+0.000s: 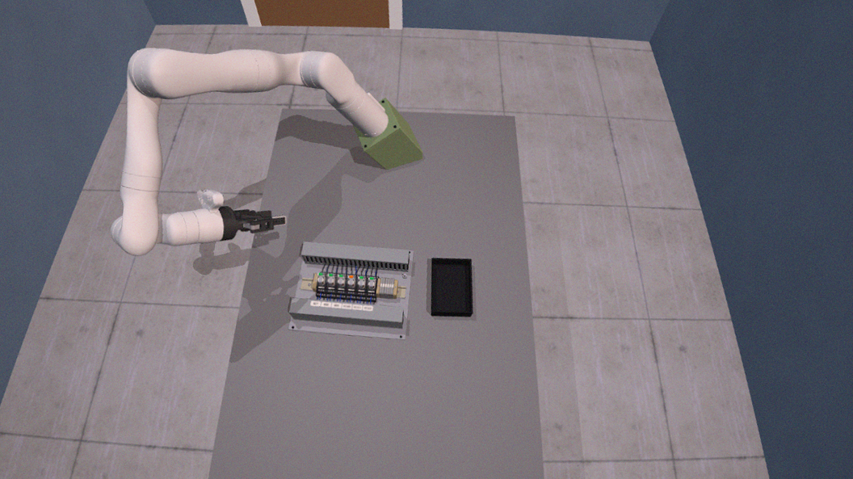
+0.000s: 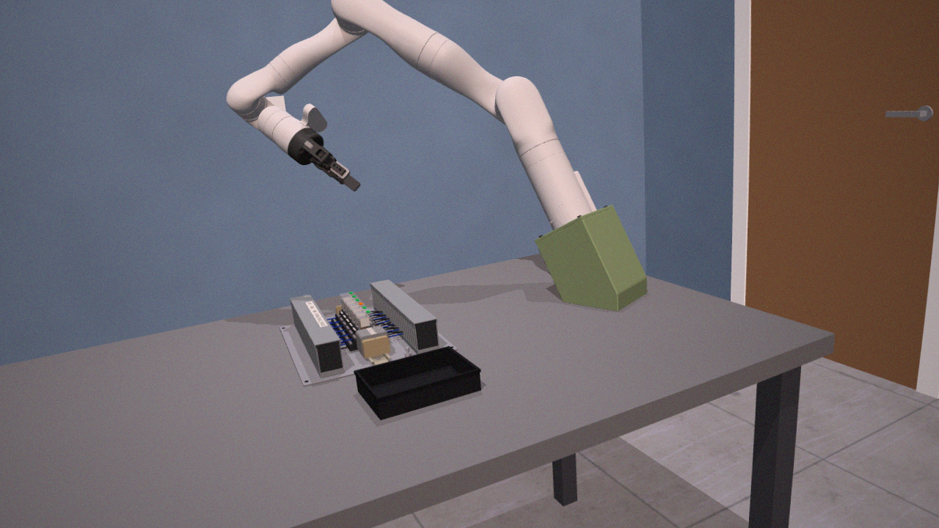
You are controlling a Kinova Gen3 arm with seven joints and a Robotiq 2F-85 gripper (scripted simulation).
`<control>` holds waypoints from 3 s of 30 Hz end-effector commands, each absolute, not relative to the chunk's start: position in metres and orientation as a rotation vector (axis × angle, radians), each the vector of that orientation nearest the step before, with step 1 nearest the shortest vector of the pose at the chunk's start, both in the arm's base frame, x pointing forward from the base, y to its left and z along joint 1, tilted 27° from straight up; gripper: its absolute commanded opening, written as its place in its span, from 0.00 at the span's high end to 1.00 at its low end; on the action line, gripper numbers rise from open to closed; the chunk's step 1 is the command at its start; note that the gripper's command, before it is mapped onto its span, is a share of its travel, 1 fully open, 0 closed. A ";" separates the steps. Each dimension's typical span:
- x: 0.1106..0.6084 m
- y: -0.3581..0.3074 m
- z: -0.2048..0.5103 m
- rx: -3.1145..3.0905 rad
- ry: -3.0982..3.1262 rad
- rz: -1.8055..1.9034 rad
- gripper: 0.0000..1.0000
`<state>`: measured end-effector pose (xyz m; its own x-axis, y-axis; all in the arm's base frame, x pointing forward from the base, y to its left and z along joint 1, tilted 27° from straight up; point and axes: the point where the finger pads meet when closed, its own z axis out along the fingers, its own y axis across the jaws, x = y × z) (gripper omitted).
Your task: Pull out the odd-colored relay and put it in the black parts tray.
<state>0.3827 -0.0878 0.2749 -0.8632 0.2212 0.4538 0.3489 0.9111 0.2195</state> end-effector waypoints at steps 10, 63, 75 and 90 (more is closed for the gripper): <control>0.383 -0.087 0.276 -0.414 -2.647 -0.412 0.39; 0.383 -0.087 0.272 -0.398 -2.652 -0.396 0.39; 0.383 -0.087 0.260 -0.341 -2.671 -0.341 0.39; 0.385 -0.087 0.236 -0.211 -2.704 -0.225 0.39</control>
<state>0.3849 -0.0909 0.2436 -0.8958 0.1467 0.4196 0.2204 0.9663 0.1327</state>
